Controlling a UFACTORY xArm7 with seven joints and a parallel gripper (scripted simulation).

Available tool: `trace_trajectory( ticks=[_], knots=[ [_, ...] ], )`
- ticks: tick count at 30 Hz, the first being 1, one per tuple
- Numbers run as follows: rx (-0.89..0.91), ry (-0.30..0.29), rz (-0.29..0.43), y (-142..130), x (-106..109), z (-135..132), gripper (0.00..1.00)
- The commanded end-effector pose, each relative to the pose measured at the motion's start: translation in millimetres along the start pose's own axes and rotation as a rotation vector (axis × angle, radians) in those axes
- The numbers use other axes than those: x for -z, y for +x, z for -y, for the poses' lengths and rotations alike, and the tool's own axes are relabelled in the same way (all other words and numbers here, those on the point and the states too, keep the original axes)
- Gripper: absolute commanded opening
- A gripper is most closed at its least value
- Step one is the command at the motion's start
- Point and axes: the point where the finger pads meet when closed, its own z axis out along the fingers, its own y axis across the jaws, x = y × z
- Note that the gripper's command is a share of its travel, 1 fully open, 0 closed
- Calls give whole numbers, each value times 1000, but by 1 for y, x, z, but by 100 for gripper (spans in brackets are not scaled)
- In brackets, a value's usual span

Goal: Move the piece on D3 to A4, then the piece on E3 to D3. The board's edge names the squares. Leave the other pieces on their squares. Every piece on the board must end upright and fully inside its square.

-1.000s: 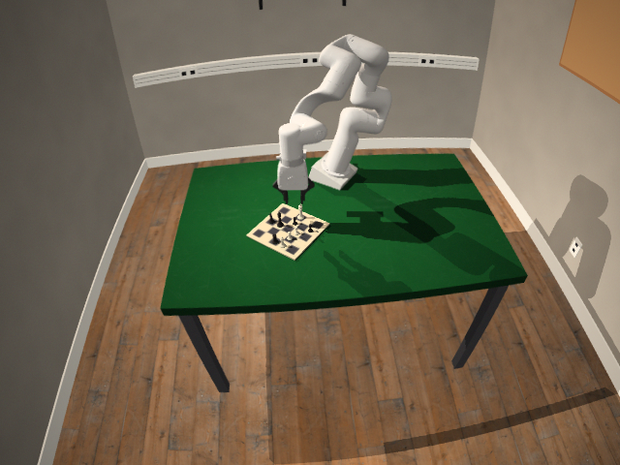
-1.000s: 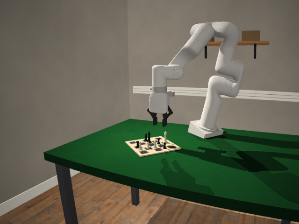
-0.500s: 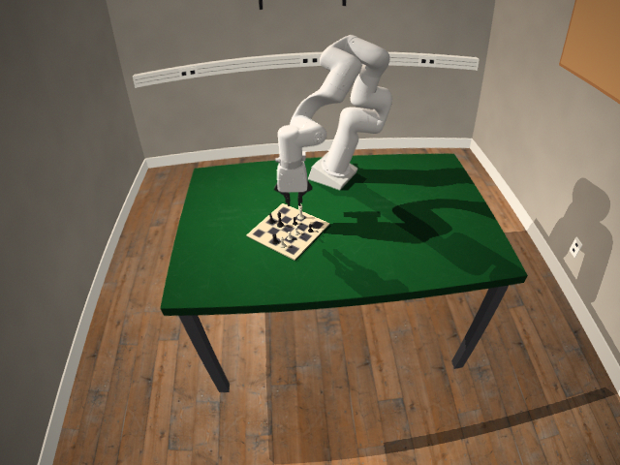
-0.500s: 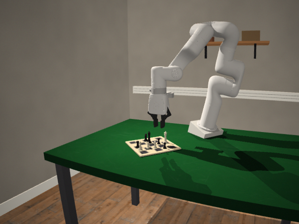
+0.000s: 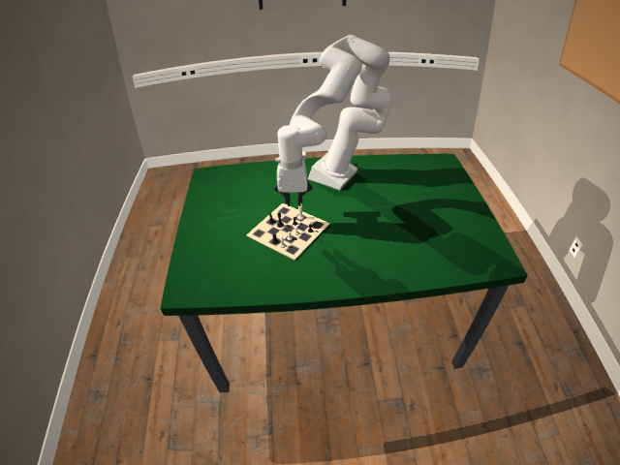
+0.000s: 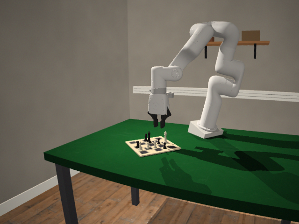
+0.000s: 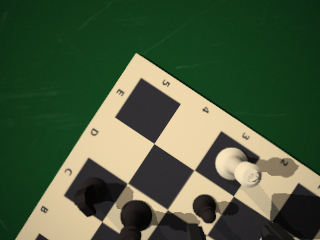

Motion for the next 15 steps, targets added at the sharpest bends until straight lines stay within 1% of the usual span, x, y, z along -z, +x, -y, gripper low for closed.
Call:
trace_trajectory(
  ticks=[1, 8, 15],
  knots=[
    [0, 2, 3, -1, 1, 1, 35],
    [0, 1, 3, -1, 0, 1, 35],
    [0, 1, 3, -1, -6, 1, 35]
  ],
)
